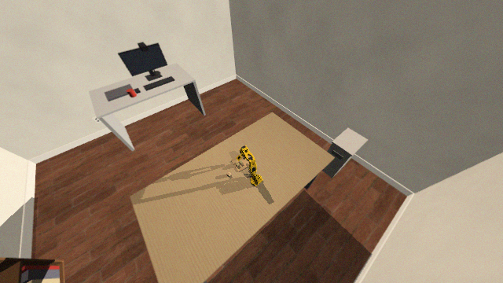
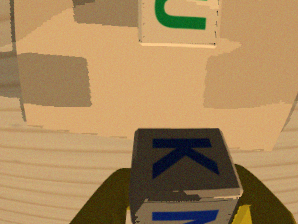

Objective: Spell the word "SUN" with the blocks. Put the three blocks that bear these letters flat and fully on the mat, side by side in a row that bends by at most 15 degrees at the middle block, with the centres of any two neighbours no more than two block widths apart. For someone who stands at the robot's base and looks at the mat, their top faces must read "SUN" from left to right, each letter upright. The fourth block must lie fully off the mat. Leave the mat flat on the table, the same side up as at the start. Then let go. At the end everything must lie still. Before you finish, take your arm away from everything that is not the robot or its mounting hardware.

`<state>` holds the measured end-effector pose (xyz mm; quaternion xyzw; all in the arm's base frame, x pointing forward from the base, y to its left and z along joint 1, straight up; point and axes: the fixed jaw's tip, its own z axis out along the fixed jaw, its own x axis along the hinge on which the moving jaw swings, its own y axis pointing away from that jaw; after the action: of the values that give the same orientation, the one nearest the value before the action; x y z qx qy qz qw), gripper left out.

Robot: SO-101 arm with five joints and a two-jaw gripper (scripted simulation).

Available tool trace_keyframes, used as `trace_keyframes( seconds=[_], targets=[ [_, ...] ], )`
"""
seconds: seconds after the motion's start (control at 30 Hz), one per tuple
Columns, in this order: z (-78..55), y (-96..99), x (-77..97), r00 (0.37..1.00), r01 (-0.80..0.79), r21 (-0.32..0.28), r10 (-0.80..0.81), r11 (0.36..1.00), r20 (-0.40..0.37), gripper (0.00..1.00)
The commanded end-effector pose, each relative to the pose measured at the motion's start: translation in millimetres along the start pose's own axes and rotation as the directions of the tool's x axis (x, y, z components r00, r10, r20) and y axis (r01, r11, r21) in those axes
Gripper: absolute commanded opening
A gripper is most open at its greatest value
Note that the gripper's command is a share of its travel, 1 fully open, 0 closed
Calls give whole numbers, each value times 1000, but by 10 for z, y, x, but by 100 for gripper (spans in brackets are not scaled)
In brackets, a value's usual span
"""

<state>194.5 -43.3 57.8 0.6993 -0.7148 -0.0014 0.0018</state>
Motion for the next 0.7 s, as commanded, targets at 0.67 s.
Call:
trace_keyframes(
  seconds=[0.67],
  targets=[
    [-132,-90,-7,1000,6,85,-4,996,-14,0]
  ],
)
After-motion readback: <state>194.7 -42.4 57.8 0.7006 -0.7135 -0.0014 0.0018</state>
